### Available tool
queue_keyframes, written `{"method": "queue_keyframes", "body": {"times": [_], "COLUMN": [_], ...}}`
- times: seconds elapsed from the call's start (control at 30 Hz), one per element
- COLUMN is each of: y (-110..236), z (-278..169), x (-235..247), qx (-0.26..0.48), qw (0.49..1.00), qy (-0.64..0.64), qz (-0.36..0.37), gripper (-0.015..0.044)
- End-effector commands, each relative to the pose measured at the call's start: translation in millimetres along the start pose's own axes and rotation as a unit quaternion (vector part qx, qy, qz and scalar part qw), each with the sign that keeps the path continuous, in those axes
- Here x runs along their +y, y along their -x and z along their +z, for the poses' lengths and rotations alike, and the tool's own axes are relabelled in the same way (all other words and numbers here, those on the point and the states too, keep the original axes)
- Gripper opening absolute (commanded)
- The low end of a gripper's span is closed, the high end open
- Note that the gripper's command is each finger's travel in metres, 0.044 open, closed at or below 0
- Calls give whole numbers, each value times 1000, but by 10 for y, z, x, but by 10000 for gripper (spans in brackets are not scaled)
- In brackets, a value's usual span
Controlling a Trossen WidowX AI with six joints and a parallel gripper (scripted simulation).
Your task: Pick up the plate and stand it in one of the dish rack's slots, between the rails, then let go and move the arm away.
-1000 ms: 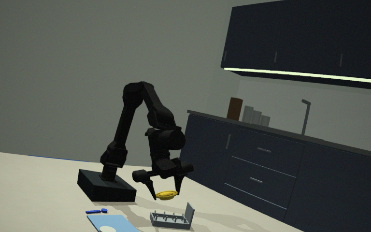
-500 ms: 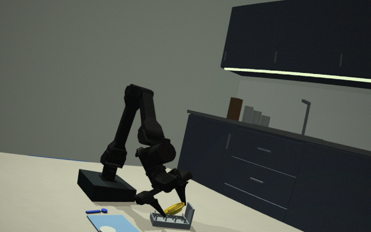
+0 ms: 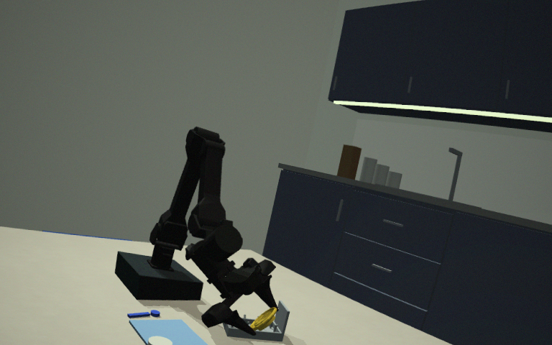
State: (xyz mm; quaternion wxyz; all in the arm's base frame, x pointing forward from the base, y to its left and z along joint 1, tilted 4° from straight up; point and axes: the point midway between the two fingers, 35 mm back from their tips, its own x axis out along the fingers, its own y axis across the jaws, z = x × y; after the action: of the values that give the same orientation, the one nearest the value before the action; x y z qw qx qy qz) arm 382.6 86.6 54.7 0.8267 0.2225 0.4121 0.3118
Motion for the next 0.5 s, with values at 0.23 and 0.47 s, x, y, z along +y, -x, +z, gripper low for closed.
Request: {"method": "queue_keyframes", "body": {"times": [0.23, 0.47], "y": [8, 59], "z": [-70, -159], "x": [-43, -37], "qx": [-53, -87], "qw": [993, 981], "qy": [80, 138], "qz": [68, 108], "gripper": [0, 0]}}
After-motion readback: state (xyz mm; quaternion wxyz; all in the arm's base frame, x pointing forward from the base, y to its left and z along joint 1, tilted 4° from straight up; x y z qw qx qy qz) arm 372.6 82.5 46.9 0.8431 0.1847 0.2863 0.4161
